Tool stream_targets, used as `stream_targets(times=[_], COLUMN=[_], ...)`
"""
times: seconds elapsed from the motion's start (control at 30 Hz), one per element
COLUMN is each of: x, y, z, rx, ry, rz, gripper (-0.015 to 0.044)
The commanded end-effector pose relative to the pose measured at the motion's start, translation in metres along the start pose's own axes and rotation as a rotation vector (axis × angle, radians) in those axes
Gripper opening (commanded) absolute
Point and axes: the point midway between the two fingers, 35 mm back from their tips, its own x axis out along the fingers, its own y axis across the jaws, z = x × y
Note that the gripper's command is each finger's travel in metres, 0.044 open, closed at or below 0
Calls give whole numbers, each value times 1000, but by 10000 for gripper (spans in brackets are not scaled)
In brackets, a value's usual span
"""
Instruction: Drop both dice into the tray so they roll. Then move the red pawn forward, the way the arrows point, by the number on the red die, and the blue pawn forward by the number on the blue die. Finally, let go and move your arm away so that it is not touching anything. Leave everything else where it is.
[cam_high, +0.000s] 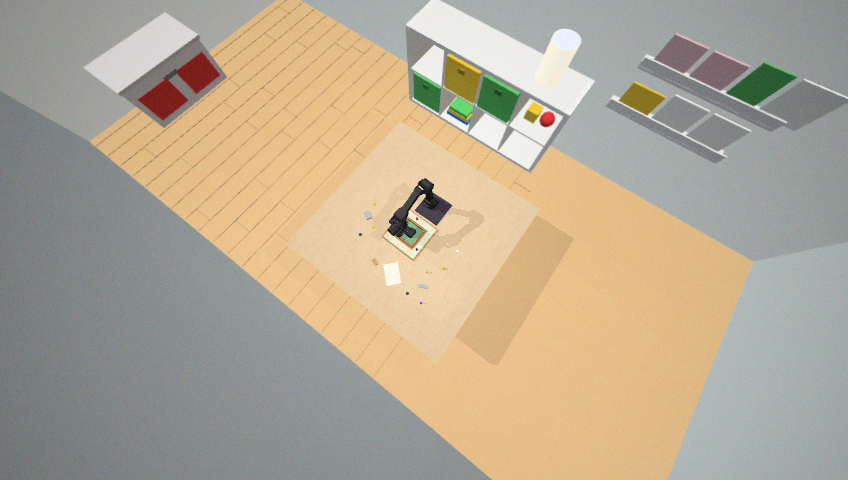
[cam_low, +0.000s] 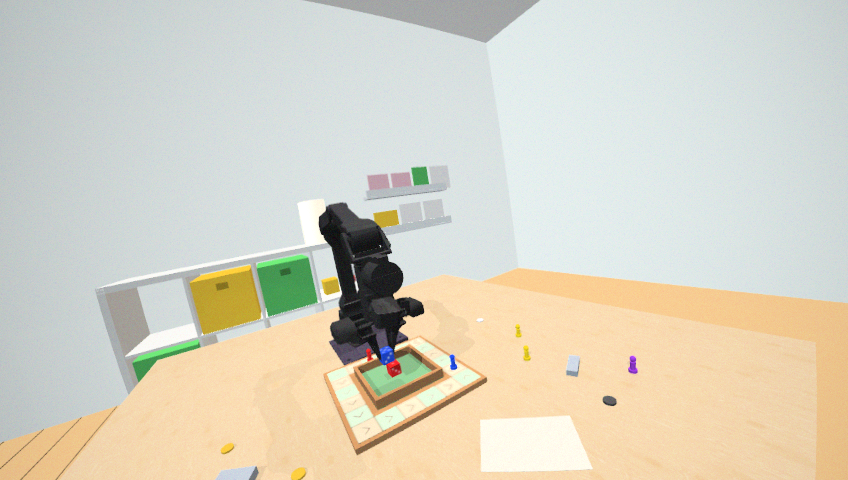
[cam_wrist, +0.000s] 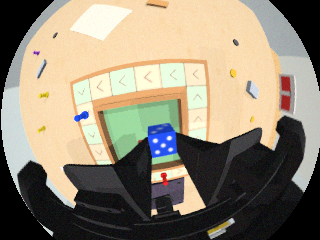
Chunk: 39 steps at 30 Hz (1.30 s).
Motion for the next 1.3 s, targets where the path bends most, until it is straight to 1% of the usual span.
stream_targets(times=[0.0,0.07,0.83,1.1,1.27], x=[-1,0,12,13,-14], y=[-7,-7,-6,-7,-8], z=[-1,1,11,11,-14], rx=[-9,-7,-9,-11,-11], ry=[-12,-56,-832,-854,-852], rz=[-3,-2,2,1,1], gripper=[0,0,0,0,0])
